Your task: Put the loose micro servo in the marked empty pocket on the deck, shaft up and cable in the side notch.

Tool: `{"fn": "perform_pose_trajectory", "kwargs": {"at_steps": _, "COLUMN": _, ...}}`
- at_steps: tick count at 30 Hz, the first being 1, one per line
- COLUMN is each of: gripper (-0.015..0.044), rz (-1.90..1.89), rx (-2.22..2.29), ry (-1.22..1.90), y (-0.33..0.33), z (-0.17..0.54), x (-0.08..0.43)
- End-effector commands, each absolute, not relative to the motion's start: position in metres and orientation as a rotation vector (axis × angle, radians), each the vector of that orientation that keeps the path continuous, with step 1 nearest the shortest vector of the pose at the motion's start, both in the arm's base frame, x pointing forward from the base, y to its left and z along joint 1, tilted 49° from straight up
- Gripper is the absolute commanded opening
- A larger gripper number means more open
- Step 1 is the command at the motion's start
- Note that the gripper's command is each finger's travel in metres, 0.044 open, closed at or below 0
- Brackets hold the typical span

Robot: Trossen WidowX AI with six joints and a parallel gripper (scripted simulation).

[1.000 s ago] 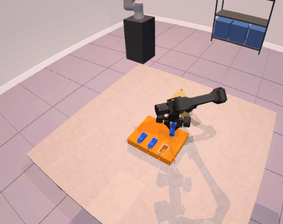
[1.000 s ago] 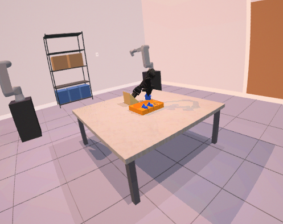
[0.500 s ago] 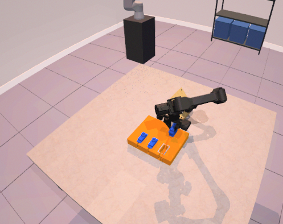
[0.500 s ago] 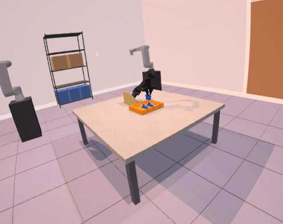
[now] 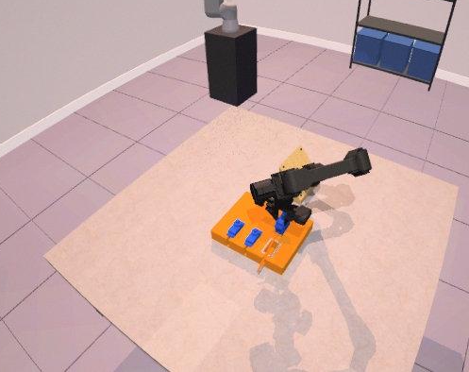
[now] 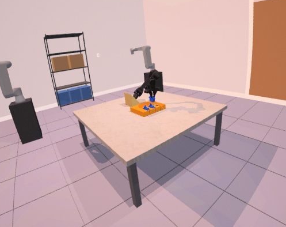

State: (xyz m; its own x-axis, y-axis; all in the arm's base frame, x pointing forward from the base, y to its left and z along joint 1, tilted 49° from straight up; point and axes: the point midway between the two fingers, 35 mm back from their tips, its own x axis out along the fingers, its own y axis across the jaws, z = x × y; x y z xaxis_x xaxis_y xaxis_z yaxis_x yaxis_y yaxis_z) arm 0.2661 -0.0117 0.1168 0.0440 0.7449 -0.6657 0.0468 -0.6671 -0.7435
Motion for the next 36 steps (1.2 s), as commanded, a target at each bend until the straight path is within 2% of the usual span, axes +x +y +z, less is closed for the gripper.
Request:
{"fn": "perform_pose_trajectory", "kwargs": {"at_steps": 1, "gripper": 0.0000, "rz": 1.664, "rx": -1.794, "ry": -0.789, "y": -0.014, "z": 0.119, "x": 0.286}}
{"fn": "perform_pose_trajectory", "kwargs": {"at_steps": 16, "gripper": 0.0000, "rz": 1.662, "rx": -1.797, "ry": -0.791, "y": -0.014, "z": 0.124, "x": 0.338}}
{"fn": "perform_pose_trajectory", "kwargs": {"at_steps": 36, "gripper": 0.0000, "rz": 1.661, "rx": -1.797, "ry": -0.792, "y": 0.002, "z": 0.111, "x": 0.341}}
